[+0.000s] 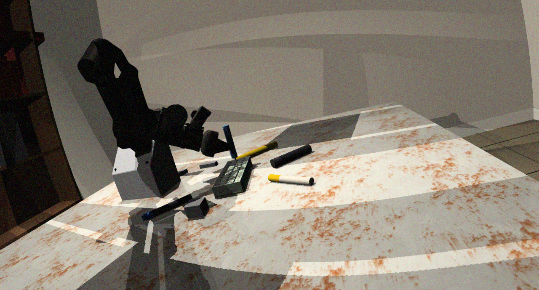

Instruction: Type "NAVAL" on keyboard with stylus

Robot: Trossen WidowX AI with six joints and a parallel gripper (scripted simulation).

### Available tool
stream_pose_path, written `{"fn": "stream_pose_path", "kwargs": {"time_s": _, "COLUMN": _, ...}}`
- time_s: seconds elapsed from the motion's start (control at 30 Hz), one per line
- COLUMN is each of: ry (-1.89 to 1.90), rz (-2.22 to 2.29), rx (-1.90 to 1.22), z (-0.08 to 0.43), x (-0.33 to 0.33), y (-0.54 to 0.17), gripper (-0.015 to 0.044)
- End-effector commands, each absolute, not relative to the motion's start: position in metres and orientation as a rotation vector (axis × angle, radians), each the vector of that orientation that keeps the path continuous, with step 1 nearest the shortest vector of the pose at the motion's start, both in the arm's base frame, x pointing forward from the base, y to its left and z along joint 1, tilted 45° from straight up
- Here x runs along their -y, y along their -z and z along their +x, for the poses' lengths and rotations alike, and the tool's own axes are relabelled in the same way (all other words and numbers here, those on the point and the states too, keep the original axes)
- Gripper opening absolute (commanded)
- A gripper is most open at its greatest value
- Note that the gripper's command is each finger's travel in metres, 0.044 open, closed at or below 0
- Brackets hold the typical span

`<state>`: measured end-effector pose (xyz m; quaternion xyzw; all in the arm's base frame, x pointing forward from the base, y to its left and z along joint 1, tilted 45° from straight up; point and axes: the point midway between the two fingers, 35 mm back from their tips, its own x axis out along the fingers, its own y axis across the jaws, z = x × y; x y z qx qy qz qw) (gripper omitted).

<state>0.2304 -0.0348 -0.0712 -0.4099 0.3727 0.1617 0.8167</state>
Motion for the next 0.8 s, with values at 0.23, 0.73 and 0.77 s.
{"fn": "stream_pose_path", "kwargs": {"time_s": 0.23, "ry": -0.342, "rz": -0.875, "rx": -0.791, "z": 0.234, "x": 0.024, "y": 0.059, "gripper": 0.0081}}
{"fn": "stream_pose_path", "kwargs": {"time_s": 0.73, "ry": -0.344, "rz": -0.875, "rx": -0.790, "z": 0.234, "x": 0.011, "y": 0.047, "gripper": 0.0084}}
{"fn": "stream_pose_path", "kwargs": {"time_s": 0.77, "ry": -0.344, "rz": -0.875, "rx": -0.790, "z": 0.234, "x": 0.011, "y": 0.047, "gripper": 0.0078}}
